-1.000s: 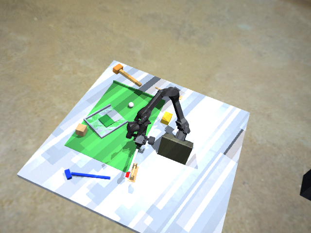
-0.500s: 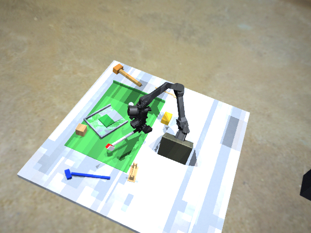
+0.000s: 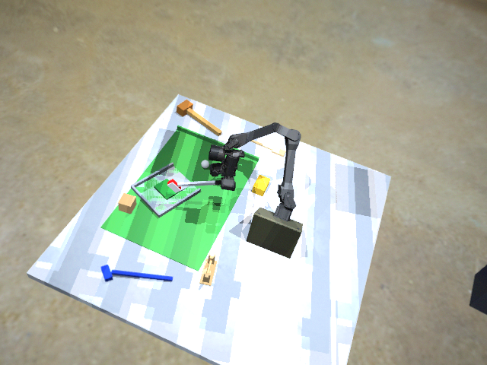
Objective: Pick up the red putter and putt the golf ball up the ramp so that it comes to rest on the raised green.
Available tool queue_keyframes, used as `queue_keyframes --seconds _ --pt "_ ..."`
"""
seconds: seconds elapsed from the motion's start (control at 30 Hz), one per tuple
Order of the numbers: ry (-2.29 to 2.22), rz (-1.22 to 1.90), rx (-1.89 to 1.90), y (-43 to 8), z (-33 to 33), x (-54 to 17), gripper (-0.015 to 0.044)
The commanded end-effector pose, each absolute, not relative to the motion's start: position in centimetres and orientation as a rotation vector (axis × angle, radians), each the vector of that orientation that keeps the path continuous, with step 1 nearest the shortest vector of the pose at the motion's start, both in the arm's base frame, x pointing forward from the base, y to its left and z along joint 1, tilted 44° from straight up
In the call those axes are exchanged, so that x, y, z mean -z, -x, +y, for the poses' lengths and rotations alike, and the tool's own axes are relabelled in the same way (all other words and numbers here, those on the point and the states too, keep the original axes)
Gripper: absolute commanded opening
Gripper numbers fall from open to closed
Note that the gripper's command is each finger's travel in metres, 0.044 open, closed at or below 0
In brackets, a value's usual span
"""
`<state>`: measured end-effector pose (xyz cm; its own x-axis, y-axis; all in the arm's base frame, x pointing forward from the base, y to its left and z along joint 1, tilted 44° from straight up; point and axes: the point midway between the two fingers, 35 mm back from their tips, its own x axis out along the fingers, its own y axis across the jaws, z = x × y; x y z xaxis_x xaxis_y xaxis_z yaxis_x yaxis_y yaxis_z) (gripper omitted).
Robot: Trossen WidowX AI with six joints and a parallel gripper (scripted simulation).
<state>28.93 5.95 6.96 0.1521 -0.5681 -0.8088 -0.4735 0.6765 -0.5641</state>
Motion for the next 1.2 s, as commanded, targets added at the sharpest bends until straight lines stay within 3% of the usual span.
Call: queue_keyframes --seconds 0.0,0.5,1.17 --pt "0.771 1.43 0.248 -28.8 3.5 -9.5 0.0" --pt "0.355 1.225 0.748 -26.2 -4.1 -16.3 0.0" --pt "0.351 1.22 0.754 -26.7 -6.7 -13.8 0.0"
